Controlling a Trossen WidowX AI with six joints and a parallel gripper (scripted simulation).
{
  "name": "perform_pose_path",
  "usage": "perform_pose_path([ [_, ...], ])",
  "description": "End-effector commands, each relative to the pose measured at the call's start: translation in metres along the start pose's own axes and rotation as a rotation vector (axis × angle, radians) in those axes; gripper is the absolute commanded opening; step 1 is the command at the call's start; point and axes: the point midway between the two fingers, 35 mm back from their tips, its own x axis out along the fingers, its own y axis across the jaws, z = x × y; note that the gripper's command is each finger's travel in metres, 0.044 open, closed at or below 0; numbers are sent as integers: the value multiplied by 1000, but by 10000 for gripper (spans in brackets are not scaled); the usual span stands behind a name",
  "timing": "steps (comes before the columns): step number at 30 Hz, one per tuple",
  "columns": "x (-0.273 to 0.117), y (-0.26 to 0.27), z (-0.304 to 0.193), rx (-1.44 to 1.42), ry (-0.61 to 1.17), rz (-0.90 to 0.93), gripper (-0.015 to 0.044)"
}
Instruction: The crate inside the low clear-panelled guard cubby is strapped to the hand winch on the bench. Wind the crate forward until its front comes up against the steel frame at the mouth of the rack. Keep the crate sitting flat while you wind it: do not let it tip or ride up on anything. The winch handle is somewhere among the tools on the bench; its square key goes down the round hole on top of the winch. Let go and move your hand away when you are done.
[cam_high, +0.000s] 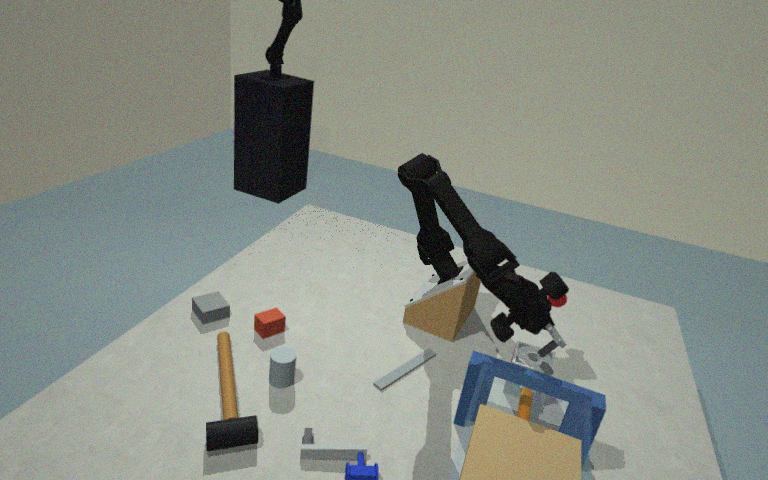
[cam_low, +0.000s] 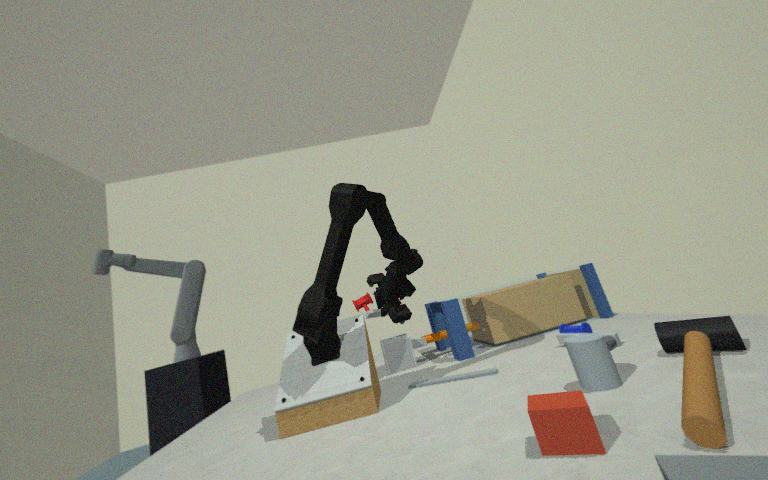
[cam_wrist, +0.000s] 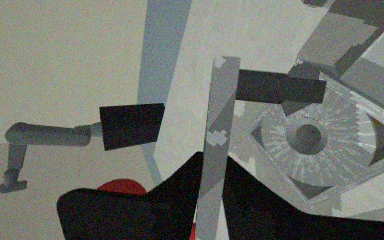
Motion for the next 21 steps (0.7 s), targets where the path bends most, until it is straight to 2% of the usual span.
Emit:
perform_pose_path([
  [1, -2, 3, 1, -13, -8, 80, 0],
  [21, -2, 2, 1, -17, -12, 399, 0],
])
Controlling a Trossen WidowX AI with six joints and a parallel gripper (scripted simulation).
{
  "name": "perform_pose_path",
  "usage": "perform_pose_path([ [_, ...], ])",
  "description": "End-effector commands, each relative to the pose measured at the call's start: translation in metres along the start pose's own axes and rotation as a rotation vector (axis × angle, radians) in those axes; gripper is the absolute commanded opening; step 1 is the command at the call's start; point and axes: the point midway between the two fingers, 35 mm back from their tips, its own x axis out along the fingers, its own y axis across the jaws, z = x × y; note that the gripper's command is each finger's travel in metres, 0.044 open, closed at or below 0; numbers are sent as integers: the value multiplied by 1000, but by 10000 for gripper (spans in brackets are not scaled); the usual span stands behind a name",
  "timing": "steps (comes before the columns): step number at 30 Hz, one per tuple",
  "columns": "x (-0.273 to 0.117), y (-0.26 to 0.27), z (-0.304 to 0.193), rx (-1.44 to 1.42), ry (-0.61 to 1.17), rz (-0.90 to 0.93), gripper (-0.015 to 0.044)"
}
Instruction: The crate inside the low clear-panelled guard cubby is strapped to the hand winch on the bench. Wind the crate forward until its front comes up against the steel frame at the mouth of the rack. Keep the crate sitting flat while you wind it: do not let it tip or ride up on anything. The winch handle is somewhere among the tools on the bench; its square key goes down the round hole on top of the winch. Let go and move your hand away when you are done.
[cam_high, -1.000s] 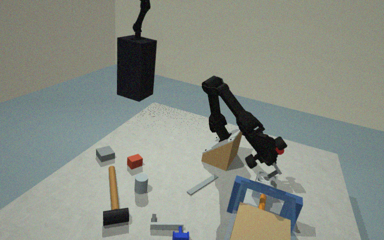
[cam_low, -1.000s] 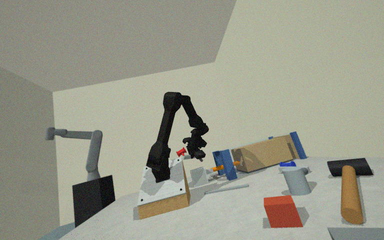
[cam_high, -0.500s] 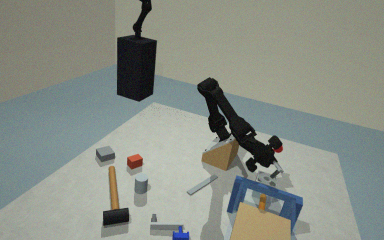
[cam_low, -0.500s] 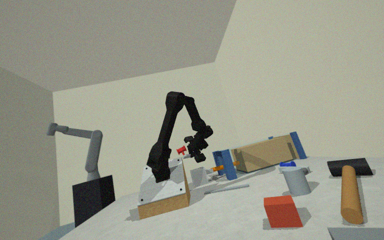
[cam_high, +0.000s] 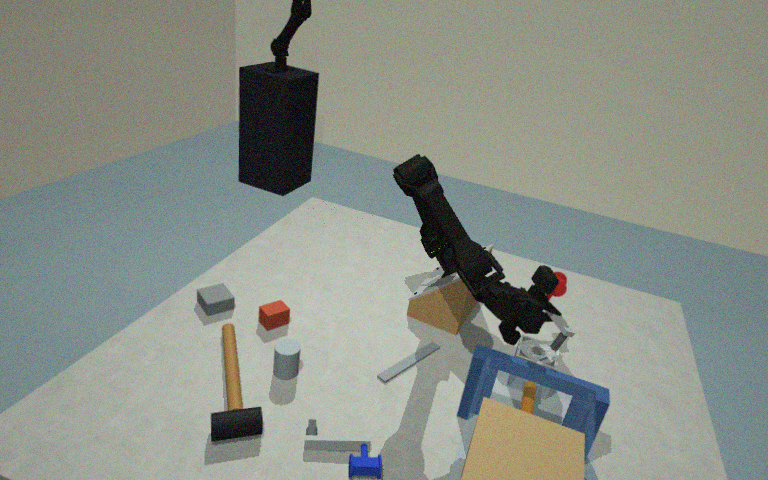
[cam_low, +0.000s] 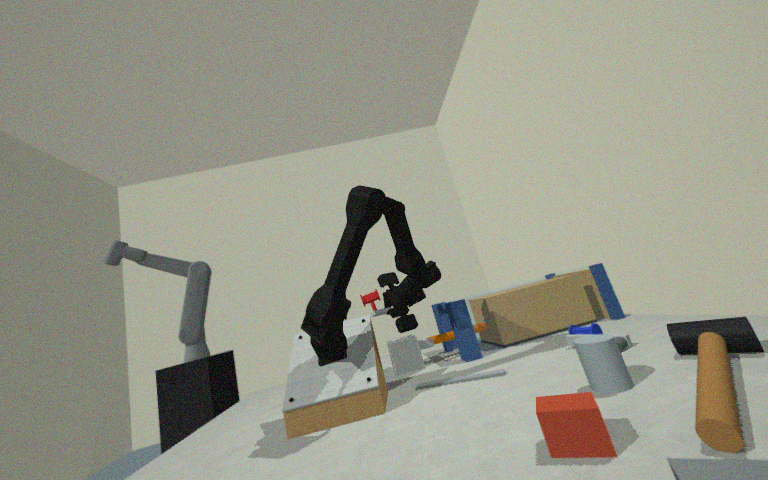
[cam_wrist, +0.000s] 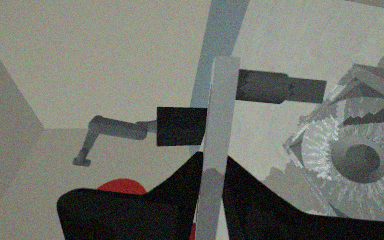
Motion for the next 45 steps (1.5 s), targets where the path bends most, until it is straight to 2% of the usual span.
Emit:
perform_pose_path([
  [1, -1, 3, 0, -13, -3, 77, 0],
  [12, -1, 2, 0, -14, -5, 276, 0],
  [23, 0, 0, -1, -5, -4, 260, 0],
  [33, -21, -16, -41, -2, -2, 259, 0],
  [45, -13, -26, -41, 11, -15, 290, 0],
])
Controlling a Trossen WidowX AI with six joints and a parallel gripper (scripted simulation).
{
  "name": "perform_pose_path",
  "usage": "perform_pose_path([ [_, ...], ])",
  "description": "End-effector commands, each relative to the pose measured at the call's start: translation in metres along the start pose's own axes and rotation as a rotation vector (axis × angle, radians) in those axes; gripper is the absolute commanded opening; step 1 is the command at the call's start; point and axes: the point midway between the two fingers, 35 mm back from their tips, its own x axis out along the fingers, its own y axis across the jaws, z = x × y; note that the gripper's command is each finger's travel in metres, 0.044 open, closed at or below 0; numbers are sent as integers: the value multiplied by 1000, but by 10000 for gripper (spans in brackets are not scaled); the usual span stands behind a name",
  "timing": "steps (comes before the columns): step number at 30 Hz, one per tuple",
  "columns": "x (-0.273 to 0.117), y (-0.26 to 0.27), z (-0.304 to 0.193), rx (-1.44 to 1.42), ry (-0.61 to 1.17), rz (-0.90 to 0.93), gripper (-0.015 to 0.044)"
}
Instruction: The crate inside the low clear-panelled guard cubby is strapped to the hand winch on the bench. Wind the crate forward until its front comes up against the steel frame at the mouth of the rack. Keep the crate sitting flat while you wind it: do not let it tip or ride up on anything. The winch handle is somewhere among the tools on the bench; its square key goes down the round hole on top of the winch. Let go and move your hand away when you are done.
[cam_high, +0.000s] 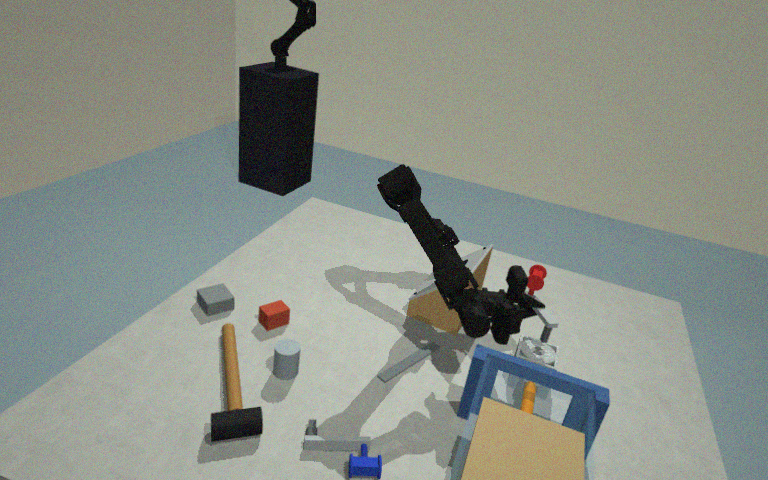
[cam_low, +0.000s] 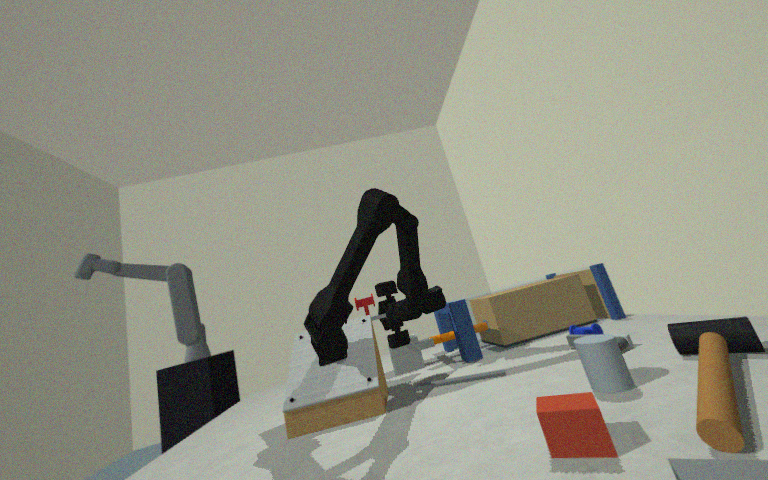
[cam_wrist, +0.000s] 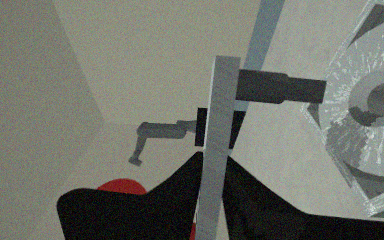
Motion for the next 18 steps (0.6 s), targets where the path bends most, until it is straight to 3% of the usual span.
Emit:
perform_pose_path([
  [1, 0, -2, 0, -7, -4, 18, 0],
  [18, 1, -21, -1, -8, -2, 19, 0],
])
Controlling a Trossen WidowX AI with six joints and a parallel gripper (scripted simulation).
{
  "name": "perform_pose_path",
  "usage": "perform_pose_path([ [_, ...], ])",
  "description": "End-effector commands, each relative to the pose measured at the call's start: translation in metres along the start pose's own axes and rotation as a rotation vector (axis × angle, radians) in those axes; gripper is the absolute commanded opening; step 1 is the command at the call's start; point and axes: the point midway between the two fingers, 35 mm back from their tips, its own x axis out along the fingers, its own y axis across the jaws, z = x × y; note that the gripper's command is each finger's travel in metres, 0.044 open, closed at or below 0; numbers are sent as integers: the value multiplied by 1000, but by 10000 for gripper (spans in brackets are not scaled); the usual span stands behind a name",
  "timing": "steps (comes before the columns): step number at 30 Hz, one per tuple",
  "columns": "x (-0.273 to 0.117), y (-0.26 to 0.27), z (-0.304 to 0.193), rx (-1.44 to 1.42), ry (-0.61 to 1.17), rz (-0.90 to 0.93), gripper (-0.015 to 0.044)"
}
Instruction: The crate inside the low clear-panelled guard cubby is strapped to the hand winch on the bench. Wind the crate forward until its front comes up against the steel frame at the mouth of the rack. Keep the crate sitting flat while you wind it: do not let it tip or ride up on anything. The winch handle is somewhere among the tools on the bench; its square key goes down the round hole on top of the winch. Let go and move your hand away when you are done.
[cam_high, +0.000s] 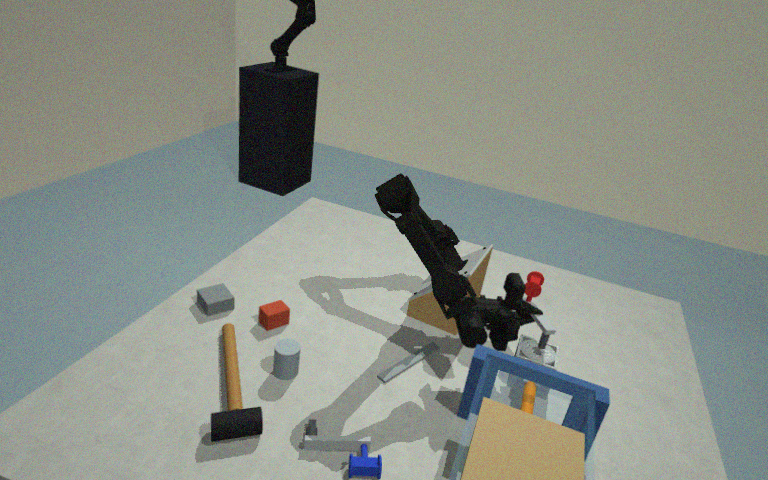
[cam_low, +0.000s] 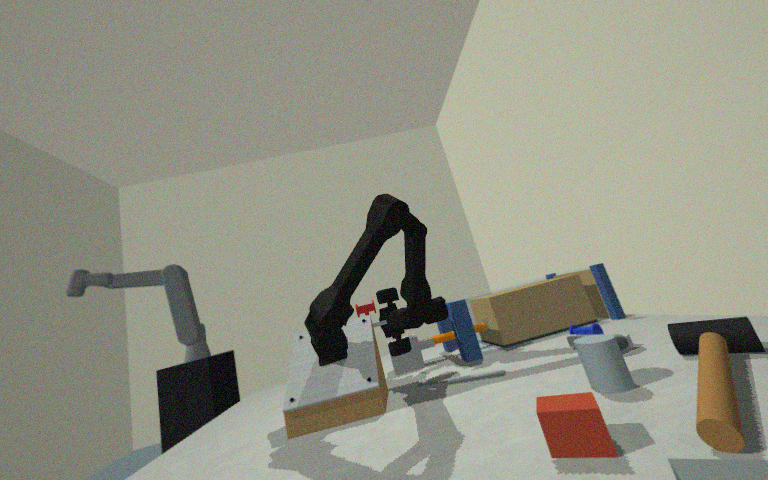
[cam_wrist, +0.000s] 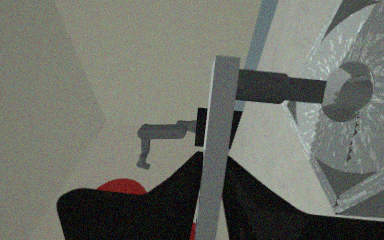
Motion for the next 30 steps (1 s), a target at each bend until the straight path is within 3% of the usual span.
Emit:
perform_pose_path([
  [1, 0, -1, 1, -10, -2, 7, 0],
  [30, -8, -10, 2, -10, 2, 7, 0],
])
